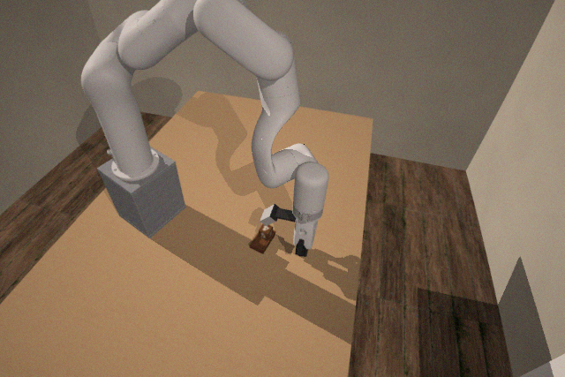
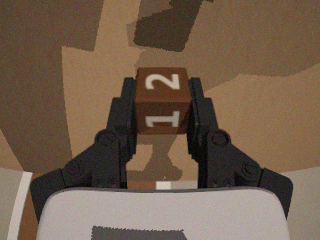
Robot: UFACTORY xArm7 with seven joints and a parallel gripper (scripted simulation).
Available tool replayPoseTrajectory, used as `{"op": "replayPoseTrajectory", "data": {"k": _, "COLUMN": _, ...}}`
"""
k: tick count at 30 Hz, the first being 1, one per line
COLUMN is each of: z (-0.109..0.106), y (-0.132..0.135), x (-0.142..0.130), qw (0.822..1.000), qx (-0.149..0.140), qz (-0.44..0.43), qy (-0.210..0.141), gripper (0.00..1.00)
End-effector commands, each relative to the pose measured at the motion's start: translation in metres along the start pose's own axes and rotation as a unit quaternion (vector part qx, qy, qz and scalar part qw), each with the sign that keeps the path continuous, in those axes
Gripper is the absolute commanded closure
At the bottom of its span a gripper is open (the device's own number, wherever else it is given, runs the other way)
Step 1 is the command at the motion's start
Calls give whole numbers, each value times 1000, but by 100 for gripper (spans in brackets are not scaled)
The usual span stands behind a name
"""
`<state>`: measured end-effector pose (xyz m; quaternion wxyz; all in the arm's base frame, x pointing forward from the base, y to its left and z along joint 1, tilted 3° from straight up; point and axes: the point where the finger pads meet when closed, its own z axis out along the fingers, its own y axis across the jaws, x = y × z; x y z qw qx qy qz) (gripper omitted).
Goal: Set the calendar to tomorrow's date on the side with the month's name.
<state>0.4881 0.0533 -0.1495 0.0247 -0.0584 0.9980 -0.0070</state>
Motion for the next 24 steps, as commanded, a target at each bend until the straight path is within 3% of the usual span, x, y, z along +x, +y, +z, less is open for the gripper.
{"op": "replayPoseTrajectory", "data": {"k": 1, "z": -1, "y": 0, "x": -2, "qw": 1000, "qx": 0, "qz": 0, "qy": -2, "gripper": 71}}
{"op": "replayPoseTrajectory", "data": {"k": 24, "z": -1, "y": 1, "x": -3, "qw": 1000, "qx": 0, "qz": 0, "qy": -2, "gripper": 71}}
